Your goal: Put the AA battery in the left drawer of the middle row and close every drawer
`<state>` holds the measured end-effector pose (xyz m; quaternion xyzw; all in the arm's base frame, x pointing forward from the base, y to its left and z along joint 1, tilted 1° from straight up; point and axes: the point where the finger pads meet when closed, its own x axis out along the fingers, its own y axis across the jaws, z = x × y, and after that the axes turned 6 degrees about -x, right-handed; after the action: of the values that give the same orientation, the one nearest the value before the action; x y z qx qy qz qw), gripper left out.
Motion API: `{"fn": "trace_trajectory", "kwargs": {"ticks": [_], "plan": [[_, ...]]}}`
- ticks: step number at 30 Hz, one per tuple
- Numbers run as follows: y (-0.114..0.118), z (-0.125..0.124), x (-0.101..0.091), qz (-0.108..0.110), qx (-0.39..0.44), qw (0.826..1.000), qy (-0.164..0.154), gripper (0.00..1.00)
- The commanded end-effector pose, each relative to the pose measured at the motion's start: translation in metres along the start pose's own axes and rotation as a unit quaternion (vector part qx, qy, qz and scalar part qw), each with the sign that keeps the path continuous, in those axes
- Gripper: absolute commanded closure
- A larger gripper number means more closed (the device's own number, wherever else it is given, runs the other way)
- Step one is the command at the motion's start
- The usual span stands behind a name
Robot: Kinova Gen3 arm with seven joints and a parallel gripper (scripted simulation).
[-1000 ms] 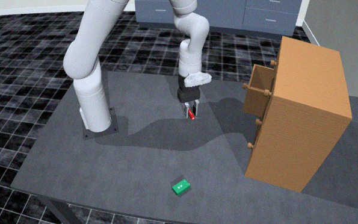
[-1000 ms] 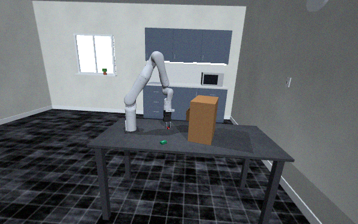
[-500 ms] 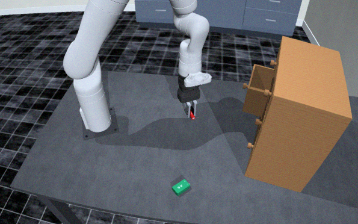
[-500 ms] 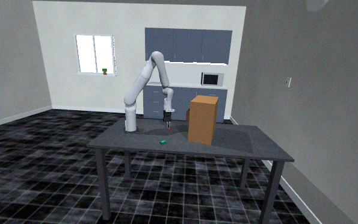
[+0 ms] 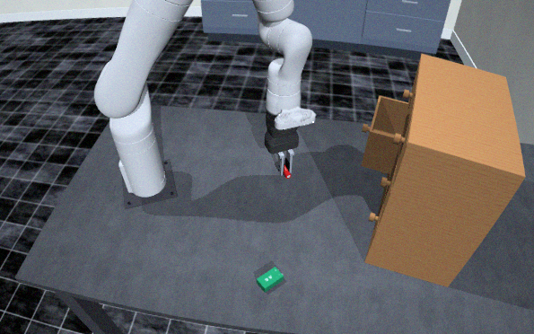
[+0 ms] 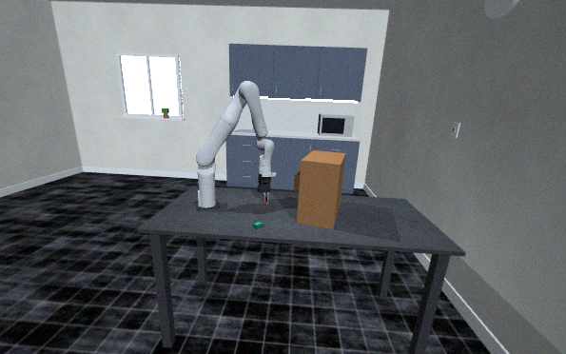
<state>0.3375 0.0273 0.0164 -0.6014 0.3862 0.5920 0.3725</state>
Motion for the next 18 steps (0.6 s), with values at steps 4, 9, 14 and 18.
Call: {"fn": "trace_trajectory", "kwargs": {"ticks": [4, 9, 14, 18], "plan": [[-0.003, -0.001, -0.013, -0.004, 0.002, 1.000, 0.002, 0.69], [-0.002, -0.001, -0.035, -0.004, 0.002, 1.000, 0.002, 0.69], [-0.002, -0.001, -0.056, -0.004, 0.002, 1.000, 0.002, 0.69], [-0.002, -0.001, -0.072, -0.004, 0.002, 1.000, 0.002, 0.69]]}}
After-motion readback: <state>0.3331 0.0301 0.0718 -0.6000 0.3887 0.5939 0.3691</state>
